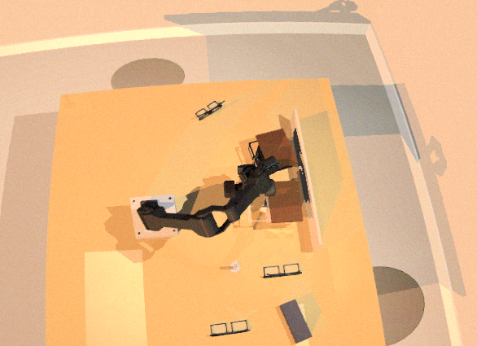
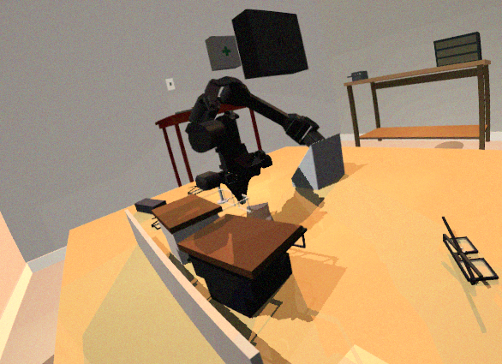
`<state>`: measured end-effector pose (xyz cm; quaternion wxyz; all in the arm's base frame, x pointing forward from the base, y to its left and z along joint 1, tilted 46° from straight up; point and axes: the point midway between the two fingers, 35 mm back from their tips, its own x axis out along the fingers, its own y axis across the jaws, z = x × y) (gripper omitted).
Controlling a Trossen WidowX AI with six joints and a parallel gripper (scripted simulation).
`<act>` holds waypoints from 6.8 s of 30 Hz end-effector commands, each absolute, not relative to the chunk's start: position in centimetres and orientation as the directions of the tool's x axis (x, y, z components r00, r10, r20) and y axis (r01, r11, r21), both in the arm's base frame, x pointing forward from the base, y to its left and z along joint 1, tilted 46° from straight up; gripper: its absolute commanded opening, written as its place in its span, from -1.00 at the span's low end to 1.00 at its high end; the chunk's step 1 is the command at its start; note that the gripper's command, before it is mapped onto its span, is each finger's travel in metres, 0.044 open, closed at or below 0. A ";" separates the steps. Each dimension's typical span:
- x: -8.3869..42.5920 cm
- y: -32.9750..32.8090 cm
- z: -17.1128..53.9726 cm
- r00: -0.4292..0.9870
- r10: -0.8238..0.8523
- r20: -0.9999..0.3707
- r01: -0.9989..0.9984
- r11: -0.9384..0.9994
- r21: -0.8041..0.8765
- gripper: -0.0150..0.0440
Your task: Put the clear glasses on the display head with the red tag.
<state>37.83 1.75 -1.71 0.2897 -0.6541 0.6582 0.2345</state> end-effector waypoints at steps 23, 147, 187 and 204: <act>41.4 1.3 -1.7 0.018 -0.731 -0.682 -0.997 0.034 -0.063 -0.49; 42.2 1.0 -1.9 0.018 -0.731 -0.682 -0.997 0.034 -0.063 -0.49; 42.2 1.0 -1.9 0.018 -0.731 -0.682 -0.997 0.034 -0.063 -0.49; 42.2 0.7 -2.2 0.018 -0.731 -0.682 -0.997 0.034 -0.063 -0.49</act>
